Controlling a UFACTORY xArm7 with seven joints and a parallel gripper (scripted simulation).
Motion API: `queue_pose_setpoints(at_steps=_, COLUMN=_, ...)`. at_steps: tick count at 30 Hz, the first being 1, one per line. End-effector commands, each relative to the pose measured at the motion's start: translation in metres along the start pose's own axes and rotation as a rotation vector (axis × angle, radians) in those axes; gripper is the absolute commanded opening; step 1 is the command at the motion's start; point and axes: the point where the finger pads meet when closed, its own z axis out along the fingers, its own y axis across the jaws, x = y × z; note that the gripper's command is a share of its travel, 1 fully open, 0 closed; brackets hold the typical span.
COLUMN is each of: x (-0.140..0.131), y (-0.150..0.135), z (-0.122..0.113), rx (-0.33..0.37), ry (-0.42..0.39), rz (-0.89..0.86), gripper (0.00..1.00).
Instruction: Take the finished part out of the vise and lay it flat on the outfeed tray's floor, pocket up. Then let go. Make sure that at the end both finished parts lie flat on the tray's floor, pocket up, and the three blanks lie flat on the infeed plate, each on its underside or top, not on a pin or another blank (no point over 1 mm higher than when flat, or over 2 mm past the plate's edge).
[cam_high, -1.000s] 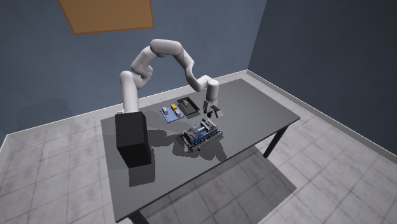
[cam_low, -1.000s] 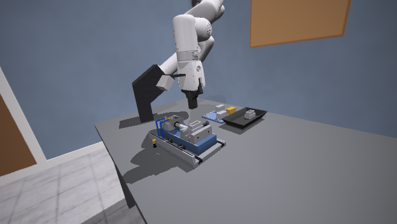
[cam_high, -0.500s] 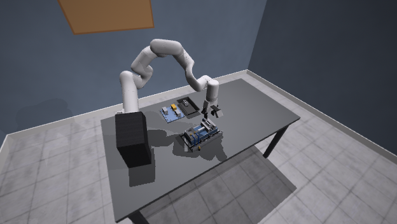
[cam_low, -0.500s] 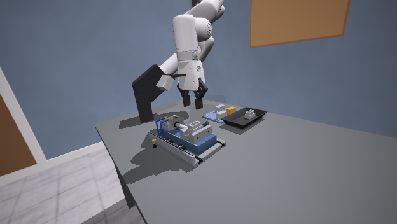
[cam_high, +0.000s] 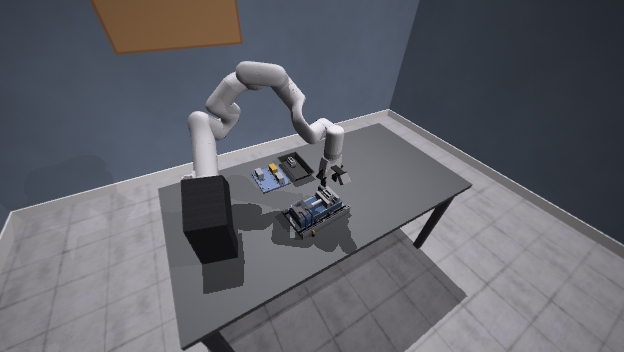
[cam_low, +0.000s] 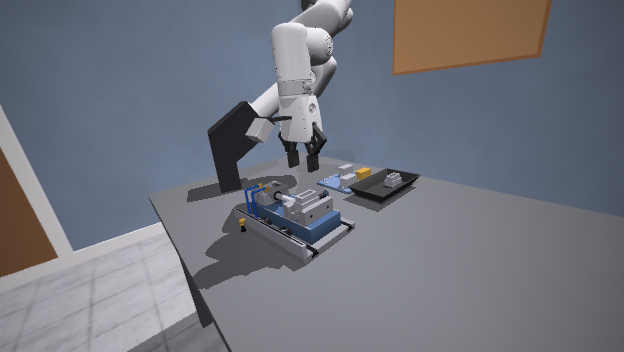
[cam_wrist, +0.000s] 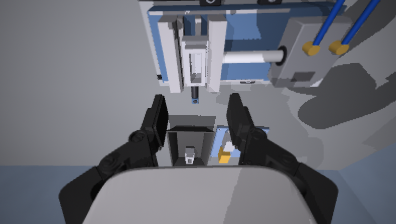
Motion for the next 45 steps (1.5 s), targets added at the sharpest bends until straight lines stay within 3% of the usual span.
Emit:
queue_pose_setpoints(at_steps=1, x=0.002, y=-0.001, z=-0.003, rx=0.003, ry=0.005, rz=0.0, gripper=0.69)
queue_pose_setpoints(at_steps=24, x=0.002, y=-0.001, z=0.001, rx=0.003, ry=0.005, rz=0.0, gripper=0.69)
queue_pose_setpoints(at_steps=45, x=0.002, y=-0.001, z=0.03, rx=0.003, ry=0.004, rz=0.0, gripper=0.69)
